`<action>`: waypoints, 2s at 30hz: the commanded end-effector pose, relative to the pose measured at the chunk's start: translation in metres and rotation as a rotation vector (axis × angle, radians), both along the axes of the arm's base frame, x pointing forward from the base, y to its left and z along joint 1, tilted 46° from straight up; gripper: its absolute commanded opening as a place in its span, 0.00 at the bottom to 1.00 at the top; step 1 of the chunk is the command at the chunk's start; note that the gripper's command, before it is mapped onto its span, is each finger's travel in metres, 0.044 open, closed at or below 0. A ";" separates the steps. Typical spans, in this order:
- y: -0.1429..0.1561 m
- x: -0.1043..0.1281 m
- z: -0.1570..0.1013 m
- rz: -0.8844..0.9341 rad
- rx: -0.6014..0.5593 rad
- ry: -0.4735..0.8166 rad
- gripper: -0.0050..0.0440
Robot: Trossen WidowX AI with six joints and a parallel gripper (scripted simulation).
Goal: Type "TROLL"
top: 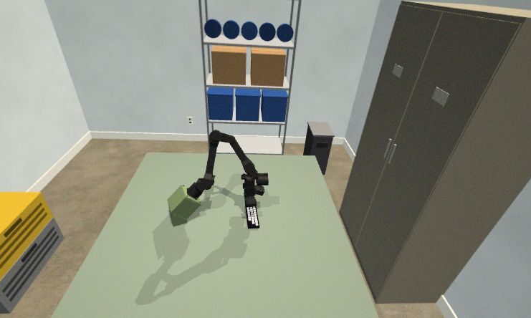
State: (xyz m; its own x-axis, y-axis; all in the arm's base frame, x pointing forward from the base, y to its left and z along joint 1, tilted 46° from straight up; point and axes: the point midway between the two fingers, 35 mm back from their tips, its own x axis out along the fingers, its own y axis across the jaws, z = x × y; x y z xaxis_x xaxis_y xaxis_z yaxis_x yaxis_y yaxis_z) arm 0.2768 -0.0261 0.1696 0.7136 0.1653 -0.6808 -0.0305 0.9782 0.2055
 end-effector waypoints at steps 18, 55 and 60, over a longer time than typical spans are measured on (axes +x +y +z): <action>0.004 0.014 -0.020 -0.001 0.005 0.014 0.10; 0.004 0.016 -0.022 -0.001 0.005 0.014 0.10; 0.005 0.016 -0.022 -0.001 0.005 0.014 0.10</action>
